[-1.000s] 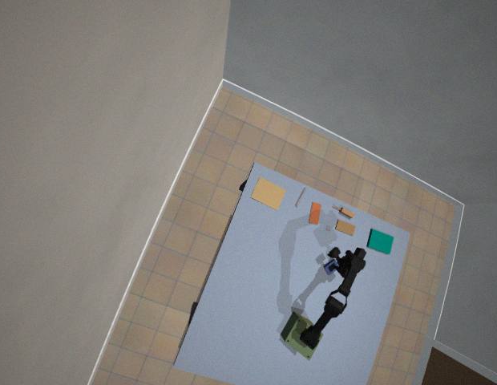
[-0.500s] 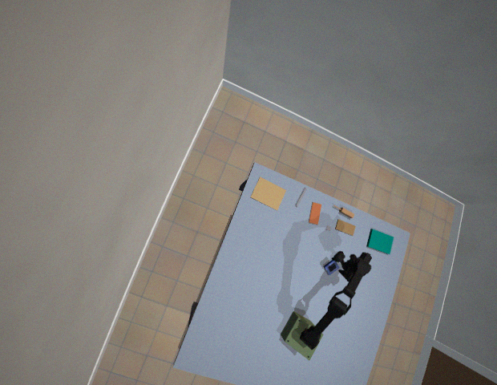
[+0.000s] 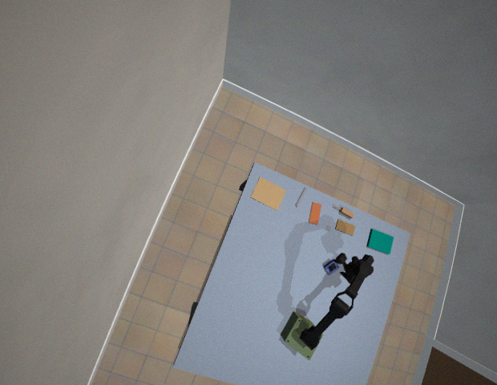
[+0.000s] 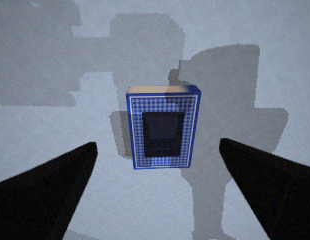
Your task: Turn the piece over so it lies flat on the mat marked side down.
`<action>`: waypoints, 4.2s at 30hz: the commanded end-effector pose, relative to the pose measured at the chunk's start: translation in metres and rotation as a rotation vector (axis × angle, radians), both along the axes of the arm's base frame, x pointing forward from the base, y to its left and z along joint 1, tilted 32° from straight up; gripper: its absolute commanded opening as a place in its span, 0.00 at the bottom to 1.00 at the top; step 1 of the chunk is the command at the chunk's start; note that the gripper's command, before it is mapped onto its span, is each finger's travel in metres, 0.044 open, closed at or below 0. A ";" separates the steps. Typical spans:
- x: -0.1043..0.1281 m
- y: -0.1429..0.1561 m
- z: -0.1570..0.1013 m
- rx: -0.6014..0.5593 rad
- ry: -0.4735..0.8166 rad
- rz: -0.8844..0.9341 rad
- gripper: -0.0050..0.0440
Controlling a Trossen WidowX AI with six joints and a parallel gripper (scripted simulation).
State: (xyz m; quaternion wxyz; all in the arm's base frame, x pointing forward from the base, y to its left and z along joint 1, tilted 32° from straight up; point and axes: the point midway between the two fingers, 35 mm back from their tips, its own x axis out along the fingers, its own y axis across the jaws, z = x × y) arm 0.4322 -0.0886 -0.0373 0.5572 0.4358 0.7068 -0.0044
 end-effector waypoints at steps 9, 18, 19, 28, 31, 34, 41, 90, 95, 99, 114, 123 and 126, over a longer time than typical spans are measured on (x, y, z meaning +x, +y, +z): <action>0.001 0.006 -0.015 0.002 0.003 0.001 1.00; 0.003 0.020 -0.041 0.004 0.007 0.003 1.00; 0.003 0.020 -0.041 0.004 0.007 0.003 1.00; 0.005 0.022 -0.043 0.000 0.002 0.005 1.00; 0.004 0.023 -0.047 0.003 0.007 0.004 1.00; 0.004 0.024 -0.049 0.004 0.008 0.003 1.00; 0.007 0.021 -0.044 -0.004 -0.006 0.004 1.00; 0.004 0.024 -0.049 0.004 0.008 0.003 1.00; 0.005 0.023 -0.048 0.001 0.004 0.004 1.00; 0.004 0.024 -0.049 0.004 0.007 0.003 1.00; 0.005 0.023 -0.048 0.002 0.006 0.004 1.00; 0.004 0.024 -0.049 0.004 0.008 0.003 1.00; 0.005 0.023 -0.047 0.000 0.001 0.006 0.10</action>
